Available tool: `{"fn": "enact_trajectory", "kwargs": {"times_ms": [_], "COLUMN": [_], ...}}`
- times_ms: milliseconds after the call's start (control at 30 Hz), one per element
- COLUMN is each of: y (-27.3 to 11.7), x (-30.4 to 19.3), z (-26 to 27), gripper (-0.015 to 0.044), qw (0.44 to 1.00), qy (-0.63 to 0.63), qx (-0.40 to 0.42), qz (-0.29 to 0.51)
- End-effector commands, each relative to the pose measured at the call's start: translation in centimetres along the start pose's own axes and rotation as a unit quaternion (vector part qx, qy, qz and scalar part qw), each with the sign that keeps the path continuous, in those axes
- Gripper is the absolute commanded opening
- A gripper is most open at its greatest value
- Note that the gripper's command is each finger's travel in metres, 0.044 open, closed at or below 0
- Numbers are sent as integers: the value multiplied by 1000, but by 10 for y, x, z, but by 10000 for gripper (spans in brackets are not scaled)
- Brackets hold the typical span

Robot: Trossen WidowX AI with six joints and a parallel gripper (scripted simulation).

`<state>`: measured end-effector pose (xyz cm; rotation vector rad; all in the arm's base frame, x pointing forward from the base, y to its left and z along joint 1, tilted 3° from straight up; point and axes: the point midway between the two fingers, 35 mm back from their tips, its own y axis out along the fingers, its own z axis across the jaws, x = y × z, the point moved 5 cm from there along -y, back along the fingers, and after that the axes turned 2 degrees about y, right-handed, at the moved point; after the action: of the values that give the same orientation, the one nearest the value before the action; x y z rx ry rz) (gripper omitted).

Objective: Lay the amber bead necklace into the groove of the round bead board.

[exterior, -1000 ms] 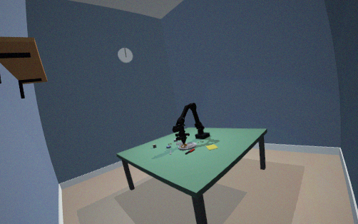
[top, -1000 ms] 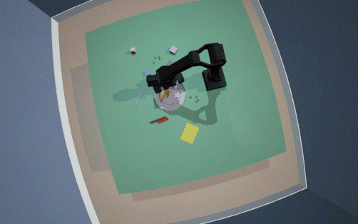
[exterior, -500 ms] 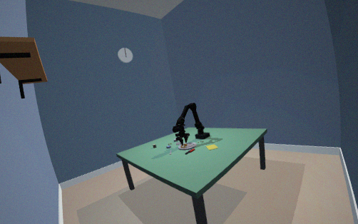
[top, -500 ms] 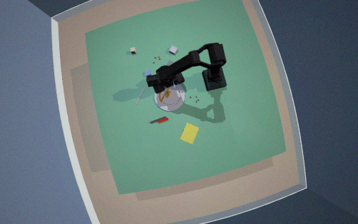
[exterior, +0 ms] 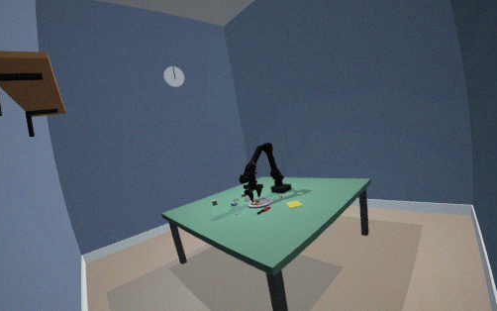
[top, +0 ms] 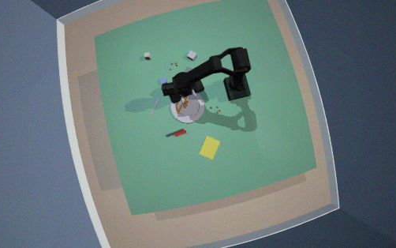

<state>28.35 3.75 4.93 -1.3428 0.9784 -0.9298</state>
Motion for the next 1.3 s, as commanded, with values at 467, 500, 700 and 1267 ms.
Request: {"fn": "enact_trajectory", "kwargs": {"times_ms": [467, 500, 700, 1267], "y": [-4, -9, -32, -17], "x": [-1, -3, -11, -11], "z": [1, 3, 10, 12], "gripper": [387, 361, 204, 120], "qw": [1000, 1000, 997, 997], "qy": [8, 21, 81, 78], "qx": [0, 0, 0, 6], "qz": [0, 0, 0, -1]}}
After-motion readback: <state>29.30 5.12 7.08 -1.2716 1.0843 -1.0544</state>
